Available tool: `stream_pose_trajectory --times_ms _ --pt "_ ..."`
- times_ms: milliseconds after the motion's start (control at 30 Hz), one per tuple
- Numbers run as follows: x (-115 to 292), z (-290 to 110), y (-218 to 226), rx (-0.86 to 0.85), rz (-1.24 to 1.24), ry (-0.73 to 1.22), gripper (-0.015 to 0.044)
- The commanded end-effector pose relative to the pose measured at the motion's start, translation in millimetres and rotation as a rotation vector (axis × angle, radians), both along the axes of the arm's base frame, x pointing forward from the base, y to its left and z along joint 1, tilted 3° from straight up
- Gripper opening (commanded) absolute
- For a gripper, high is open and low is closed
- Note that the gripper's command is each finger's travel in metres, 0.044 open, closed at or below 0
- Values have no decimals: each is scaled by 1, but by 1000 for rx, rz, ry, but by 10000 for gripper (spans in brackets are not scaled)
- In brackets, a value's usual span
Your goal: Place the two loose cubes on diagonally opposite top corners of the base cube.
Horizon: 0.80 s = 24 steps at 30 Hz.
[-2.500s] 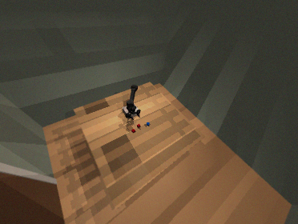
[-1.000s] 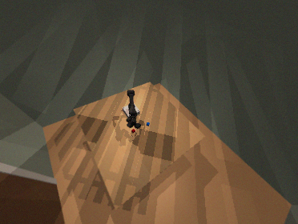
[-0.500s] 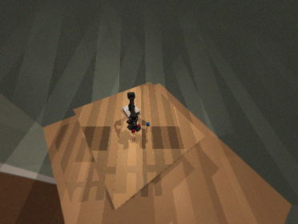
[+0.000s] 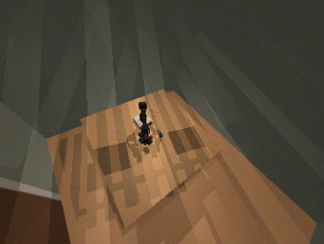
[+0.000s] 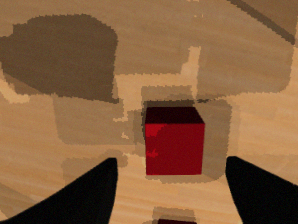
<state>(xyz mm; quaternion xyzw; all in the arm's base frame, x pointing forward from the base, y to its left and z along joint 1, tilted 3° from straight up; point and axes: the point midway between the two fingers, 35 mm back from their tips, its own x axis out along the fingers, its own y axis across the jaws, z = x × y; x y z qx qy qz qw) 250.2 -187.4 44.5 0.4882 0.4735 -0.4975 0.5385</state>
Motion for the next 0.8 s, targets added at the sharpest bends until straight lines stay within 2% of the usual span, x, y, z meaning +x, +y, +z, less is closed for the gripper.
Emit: stream_pose_trajectory --times_ms 0,633,767 --pt "-2 -7 1 3 0 10 265" --pt "-1 -36 -1 3 0 10 265" --pt "-1 -36 -1 3 0 10 160"
